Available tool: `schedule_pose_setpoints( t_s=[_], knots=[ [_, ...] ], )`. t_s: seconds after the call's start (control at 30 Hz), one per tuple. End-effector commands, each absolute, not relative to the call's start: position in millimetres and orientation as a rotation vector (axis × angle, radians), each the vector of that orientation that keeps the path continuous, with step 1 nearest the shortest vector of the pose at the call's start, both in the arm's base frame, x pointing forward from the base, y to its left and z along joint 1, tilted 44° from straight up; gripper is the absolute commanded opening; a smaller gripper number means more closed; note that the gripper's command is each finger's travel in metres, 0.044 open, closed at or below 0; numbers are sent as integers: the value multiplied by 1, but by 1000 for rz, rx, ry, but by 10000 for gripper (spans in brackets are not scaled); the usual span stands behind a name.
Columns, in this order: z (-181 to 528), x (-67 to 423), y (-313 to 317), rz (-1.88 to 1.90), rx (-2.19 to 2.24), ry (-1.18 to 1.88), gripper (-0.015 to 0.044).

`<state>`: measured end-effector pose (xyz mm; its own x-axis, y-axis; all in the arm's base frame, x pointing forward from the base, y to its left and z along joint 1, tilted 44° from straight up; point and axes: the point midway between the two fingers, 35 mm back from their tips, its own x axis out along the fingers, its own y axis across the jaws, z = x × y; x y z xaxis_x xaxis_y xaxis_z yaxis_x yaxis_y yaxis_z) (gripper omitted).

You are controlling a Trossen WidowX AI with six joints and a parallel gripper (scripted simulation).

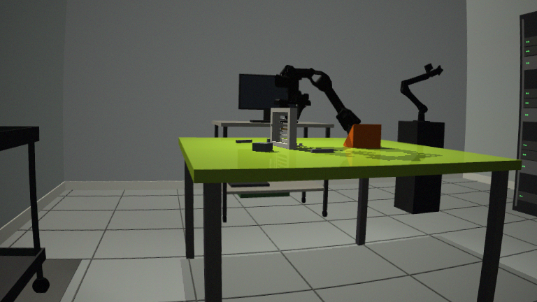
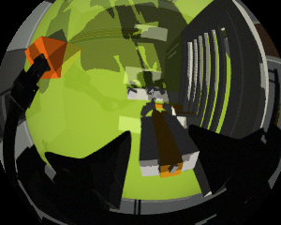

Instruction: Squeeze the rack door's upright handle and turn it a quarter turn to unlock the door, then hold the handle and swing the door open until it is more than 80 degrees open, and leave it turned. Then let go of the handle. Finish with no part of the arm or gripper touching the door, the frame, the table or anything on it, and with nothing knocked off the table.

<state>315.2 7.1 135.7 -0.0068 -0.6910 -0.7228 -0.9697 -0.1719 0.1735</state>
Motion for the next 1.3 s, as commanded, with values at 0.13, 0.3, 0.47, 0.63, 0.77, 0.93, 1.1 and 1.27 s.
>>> schedule_pose_setpoints(
  t_s=[0.13, 0.3, 0.47, 0.63, 0.77, 0.93, 1.1, 1.27],
  knots=[
    [135, 315, 7, 1031, -1914, 1713, 192],
    [135, 315, 7, 1031, -1914, 1713, 100],
    [135, 315, 7, 1031, -1914, 1713, 67],
    [135, 315, 7, 1031, -1914, 1713, 33],
    [135, 315, 7, 1031, -1914, 1713, 25],
    [135, 313, 8, 961, -1872, 1725, 25],
    [134, 308, 9, 860, -1810, 1740, 25],
    [132, 303, 11, 763, -1747, 1751, 25]
  ],
)
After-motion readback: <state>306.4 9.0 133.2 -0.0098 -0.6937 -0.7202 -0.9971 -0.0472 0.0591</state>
